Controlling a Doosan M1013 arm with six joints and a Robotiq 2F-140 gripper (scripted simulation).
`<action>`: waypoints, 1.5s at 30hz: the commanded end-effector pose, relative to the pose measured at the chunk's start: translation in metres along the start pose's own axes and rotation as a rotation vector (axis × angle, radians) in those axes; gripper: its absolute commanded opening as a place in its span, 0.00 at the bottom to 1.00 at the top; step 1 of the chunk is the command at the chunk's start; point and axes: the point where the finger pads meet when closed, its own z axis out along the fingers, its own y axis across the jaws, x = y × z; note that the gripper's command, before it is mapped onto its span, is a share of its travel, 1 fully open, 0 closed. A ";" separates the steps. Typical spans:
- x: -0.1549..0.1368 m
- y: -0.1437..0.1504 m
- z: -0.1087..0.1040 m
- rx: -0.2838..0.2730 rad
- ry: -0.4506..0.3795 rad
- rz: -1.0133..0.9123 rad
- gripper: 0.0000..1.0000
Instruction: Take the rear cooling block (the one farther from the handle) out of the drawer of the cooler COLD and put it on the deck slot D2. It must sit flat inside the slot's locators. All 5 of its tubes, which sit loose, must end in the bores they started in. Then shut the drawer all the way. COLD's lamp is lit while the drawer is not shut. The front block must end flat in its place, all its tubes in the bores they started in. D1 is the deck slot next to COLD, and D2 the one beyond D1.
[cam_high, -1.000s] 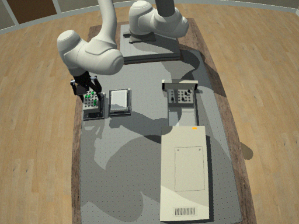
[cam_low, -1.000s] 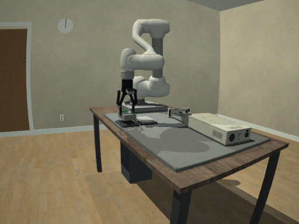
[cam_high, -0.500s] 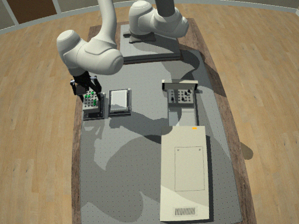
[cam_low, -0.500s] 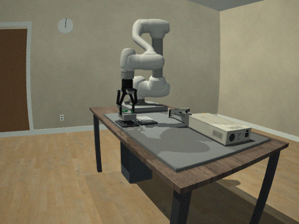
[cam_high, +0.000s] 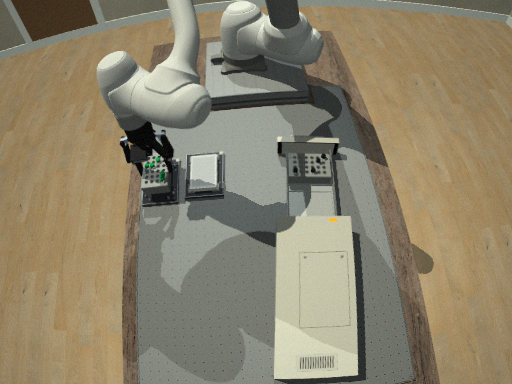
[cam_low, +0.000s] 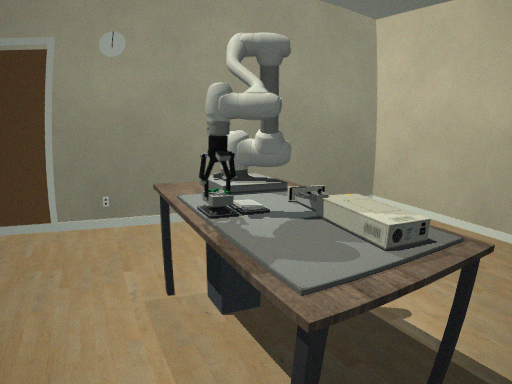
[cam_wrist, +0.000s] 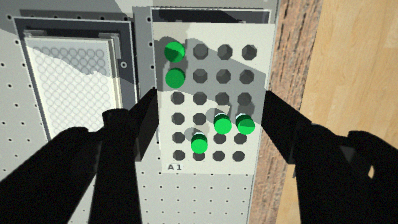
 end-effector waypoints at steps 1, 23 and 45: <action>0.004 0.005 -0.005 -0.007 0.007 -0.007 0.10; 0.003 0.004 0.000 -0.007 0.006 -0.007 0.10; -0.001 0.002 0.005 -0.005 0.002 -0.007 0.10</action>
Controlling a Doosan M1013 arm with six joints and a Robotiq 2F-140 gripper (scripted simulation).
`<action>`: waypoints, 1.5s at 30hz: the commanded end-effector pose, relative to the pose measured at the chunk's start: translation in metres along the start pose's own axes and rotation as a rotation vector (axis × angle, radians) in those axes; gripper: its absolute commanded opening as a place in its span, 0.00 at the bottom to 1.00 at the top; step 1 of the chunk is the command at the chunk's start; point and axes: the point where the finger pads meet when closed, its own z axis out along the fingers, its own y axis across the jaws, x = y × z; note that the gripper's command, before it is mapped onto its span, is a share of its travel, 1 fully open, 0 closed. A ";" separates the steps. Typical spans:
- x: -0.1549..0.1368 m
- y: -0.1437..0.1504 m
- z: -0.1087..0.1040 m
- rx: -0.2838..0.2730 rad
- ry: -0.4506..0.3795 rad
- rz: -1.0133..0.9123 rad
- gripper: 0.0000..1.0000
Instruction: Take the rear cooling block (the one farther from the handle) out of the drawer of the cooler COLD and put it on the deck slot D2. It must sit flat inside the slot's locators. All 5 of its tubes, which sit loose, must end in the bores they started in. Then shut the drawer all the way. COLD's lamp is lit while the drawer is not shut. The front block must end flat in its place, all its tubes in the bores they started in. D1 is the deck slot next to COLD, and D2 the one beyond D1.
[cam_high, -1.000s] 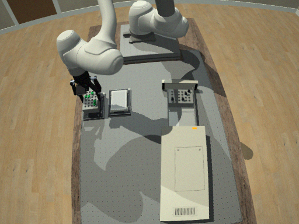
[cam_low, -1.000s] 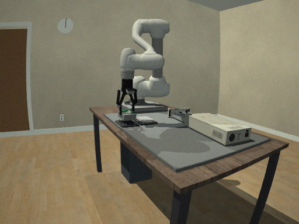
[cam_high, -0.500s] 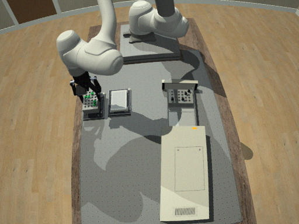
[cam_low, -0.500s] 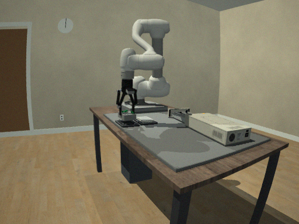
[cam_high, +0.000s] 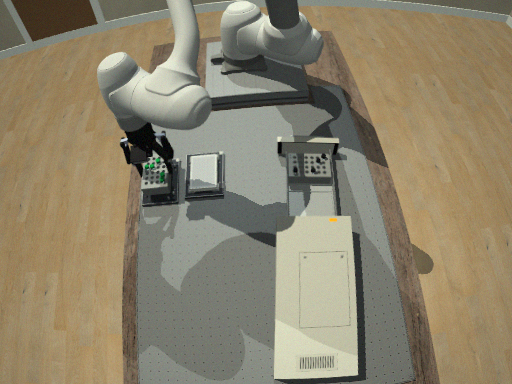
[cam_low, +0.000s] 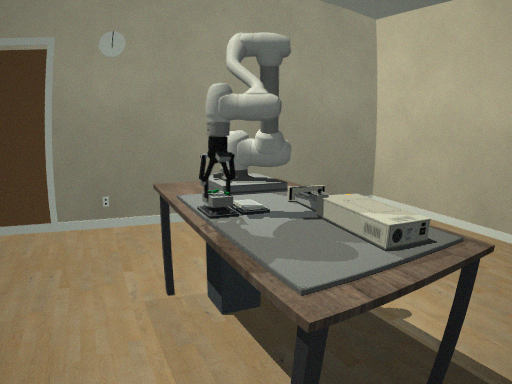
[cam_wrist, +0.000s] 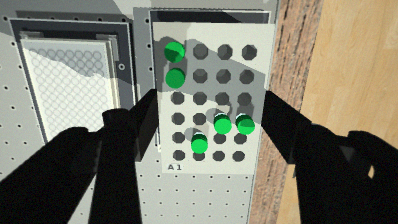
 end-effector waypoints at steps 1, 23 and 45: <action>-0.002 0.001 0.002 -0.002 -0.002 -0.007 0.10; -0.003 0.000 0.005 -0.002 -0.002 -0.007 0.10; -0.003 0.000 0.008 -0.002 -0.002 -0.007 0.10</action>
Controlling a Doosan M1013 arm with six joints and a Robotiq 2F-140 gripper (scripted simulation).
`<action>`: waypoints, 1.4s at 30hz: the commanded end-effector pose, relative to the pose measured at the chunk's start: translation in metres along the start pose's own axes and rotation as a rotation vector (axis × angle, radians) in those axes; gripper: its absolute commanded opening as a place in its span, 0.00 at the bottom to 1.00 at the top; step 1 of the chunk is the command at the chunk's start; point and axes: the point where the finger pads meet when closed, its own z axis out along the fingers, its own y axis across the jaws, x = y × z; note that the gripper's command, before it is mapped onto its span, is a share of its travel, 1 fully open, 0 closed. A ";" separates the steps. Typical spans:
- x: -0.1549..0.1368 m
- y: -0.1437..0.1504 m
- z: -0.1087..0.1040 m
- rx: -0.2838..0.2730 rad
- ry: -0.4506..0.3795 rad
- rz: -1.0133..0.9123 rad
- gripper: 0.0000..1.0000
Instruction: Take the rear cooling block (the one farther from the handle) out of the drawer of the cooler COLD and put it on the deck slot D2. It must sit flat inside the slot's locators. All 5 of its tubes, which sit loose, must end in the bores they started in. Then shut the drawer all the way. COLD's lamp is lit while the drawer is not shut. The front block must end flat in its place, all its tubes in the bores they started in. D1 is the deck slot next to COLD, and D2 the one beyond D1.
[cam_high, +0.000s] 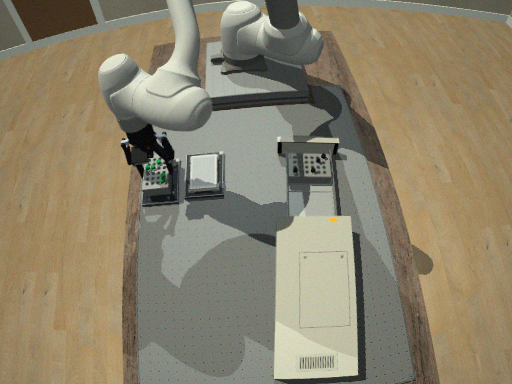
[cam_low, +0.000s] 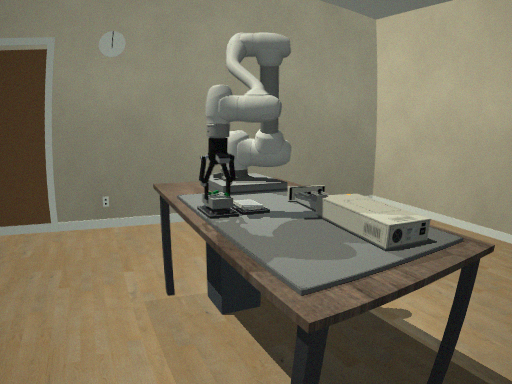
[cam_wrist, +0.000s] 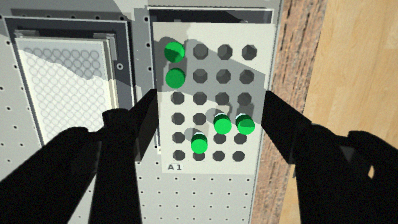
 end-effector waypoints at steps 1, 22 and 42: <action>-0.002 0.001 0.002 -0.002 -0.002 -0.007 0.10; -0.002 0.001 0.005 -0.002 -0.002 -0.007 0.10; -0.002 0.001 0.008 -0.002 -0.002 -0.007 0.10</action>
